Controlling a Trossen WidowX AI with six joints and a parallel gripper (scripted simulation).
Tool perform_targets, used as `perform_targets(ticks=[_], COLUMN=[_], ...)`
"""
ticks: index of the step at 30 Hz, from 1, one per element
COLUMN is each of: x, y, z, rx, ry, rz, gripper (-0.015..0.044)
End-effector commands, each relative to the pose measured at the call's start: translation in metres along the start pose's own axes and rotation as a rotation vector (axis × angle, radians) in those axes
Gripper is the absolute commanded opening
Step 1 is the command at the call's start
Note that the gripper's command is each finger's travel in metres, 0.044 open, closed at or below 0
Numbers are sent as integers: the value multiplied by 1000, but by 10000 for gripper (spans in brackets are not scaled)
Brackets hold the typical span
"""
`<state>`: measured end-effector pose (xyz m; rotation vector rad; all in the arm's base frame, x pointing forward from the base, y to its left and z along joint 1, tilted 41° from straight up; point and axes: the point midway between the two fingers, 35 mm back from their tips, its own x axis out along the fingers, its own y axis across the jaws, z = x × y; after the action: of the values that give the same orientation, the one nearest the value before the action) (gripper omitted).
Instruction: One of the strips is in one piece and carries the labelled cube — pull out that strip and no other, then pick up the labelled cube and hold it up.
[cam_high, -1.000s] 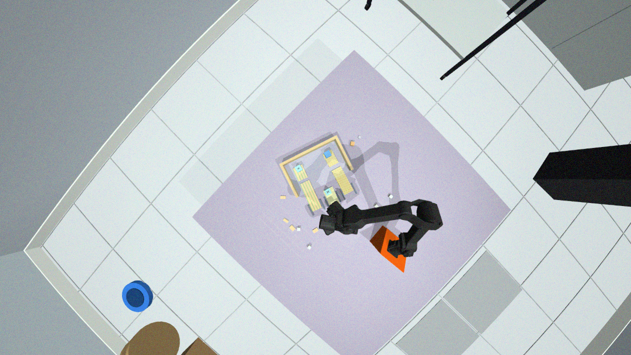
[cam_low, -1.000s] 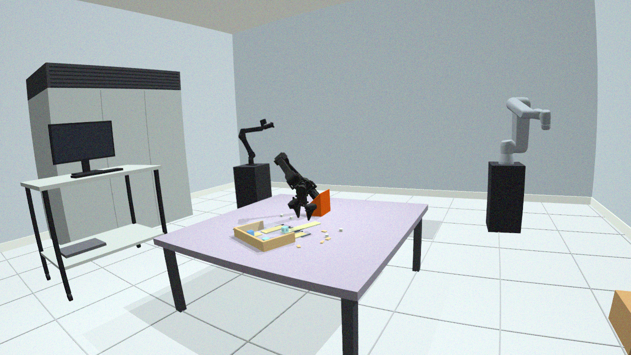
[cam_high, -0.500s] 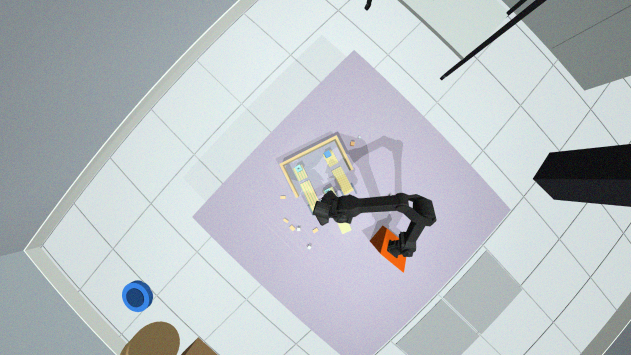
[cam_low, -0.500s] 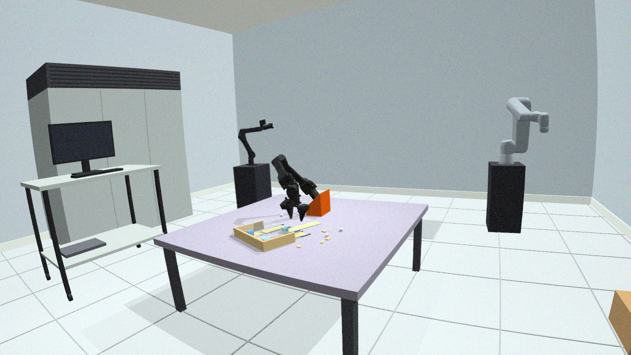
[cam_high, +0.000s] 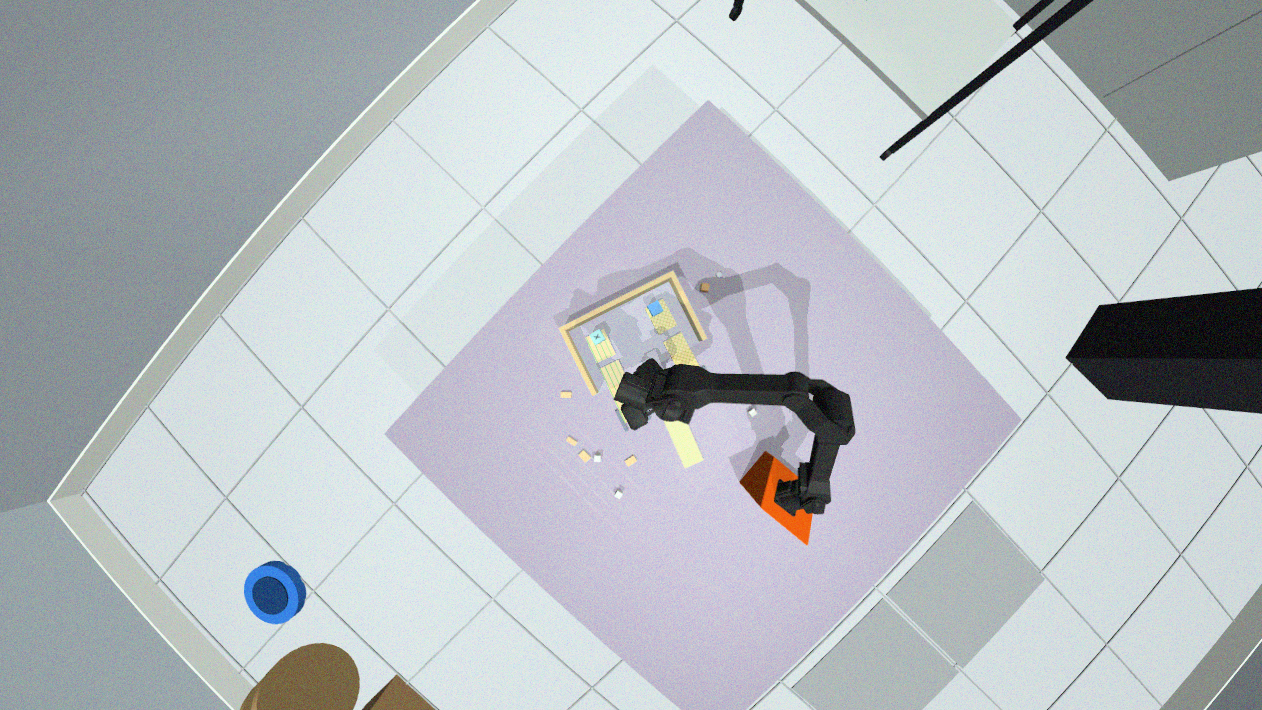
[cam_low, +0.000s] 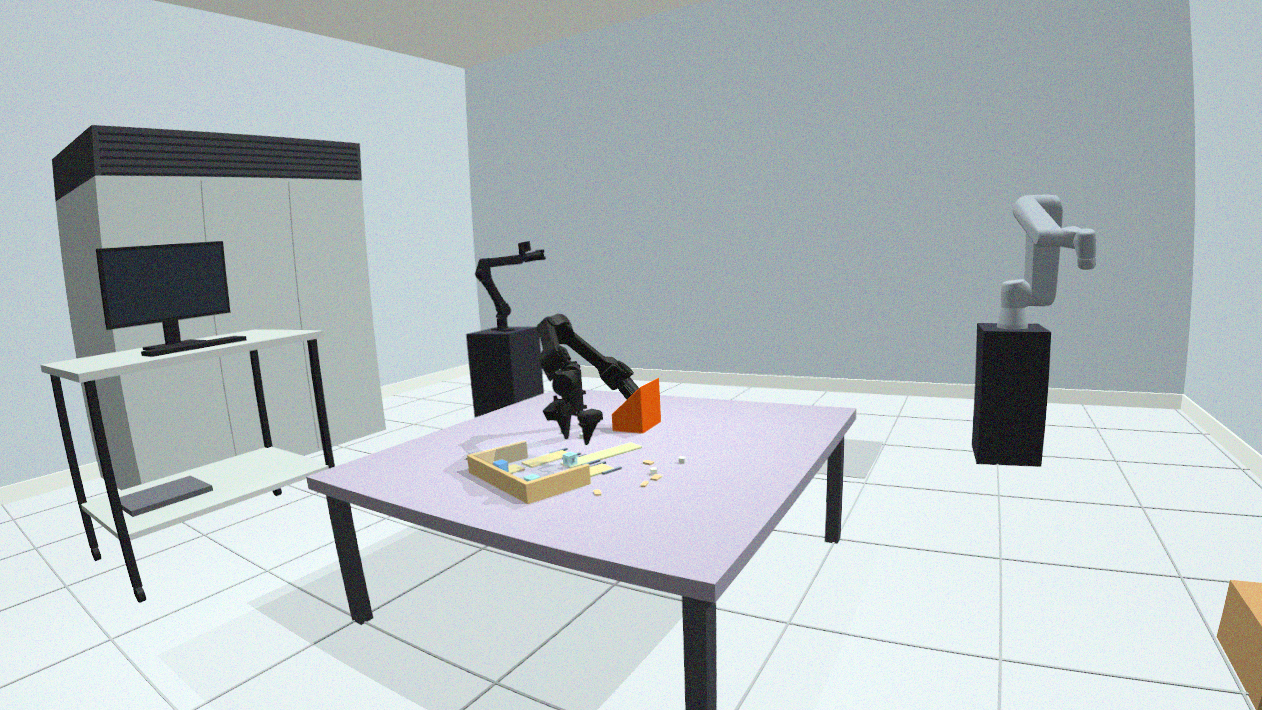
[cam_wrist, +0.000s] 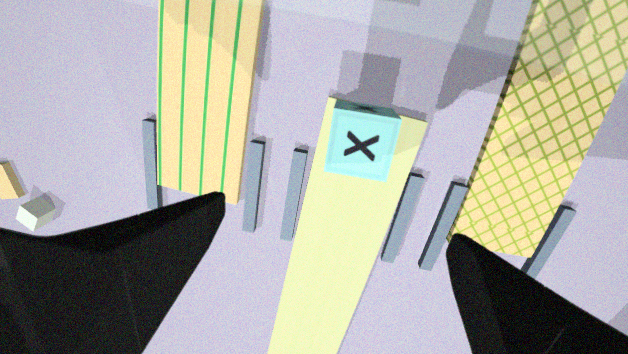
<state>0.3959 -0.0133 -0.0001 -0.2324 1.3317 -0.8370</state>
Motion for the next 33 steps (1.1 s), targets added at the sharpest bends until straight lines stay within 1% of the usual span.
perform_targets(ticks=[1, 4, 11, 12, 33], x=[1, 1, 9, 11, 45], y=[-4, -6, -5, -5, -6], z=[15, 23, 24, 24, 24], rx=[-1, -1, -1, -1, -1], ry=[-1, -1, -1, -2, -2], rz=[-7, -7, -7, -7, -8], gripper=[440, 440, 256, 250, 250])
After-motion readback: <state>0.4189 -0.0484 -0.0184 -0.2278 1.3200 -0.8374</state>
